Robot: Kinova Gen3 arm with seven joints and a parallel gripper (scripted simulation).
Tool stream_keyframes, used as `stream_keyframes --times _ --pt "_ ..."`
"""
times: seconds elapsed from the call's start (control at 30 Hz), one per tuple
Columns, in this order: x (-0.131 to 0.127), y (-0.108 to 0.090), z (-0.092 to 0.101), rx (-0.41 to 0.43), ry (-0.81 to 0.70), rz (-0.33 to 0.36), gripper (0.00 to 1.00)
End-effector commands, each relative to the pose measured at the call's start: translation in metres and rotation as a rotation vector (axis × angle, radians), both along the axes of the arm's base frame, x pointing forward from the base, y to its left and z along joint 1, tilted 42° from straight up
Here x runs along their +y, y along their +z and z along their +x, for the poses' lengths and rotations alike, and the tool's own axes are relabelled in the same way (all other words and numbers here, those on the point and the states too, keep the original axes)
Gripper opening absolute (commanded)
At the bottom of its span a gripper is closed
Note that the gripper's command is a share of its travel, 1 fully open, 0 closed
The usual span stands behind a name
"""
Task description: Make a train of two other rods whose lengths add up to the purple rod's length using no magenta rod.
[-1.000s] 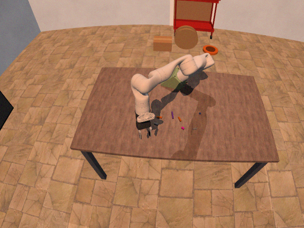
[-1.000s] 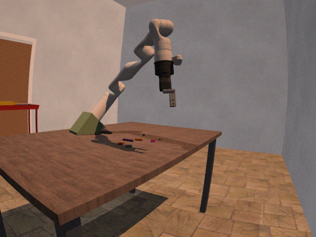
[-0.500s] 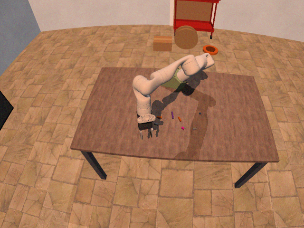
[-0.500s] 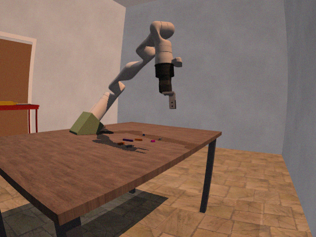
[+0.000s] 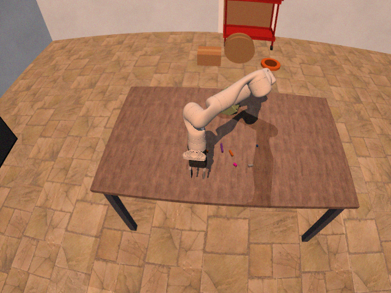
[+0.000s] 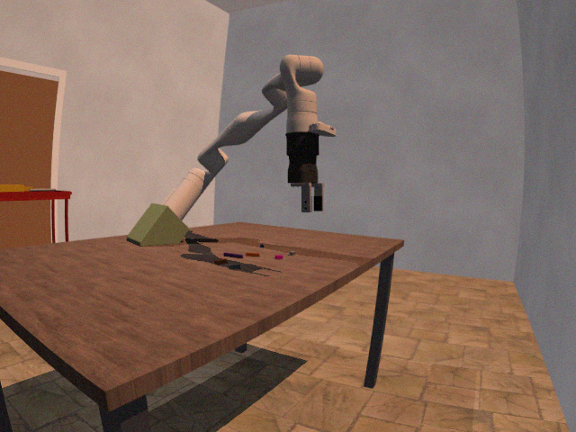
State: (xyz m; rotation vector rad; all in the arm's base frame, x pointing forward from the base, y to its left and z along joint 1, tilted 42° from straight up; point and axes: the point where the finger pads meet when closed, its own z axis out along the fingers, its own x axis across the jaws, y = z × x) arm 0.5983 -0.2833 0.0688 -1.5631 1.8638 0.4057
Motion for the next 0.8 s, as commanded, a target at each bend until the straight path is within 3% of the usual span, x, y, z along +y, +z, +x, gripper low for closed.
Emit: stream_keyframes --times 0.0,0.07,0.23,0.57,0.63,0.77 --pt "0.024 0.017 -0.003 0.052 -0.054 0.014 1.00" --pt "0.024 0.017 -0.003 0.052 -0.054 0.014 1.00" --pt "0.056 0.020 -0.023 0.212 -0.218 0.080 1.00" --pt "0.124 0.028 -0.086 0.538 -0.578 0.207 1.00" --pt "0.124 0.028 -0.086 0.538 -0.578 0.207 1.00" --pt "0.150 0.031 -0.116 0.654 -0.714 0.253 1.00"
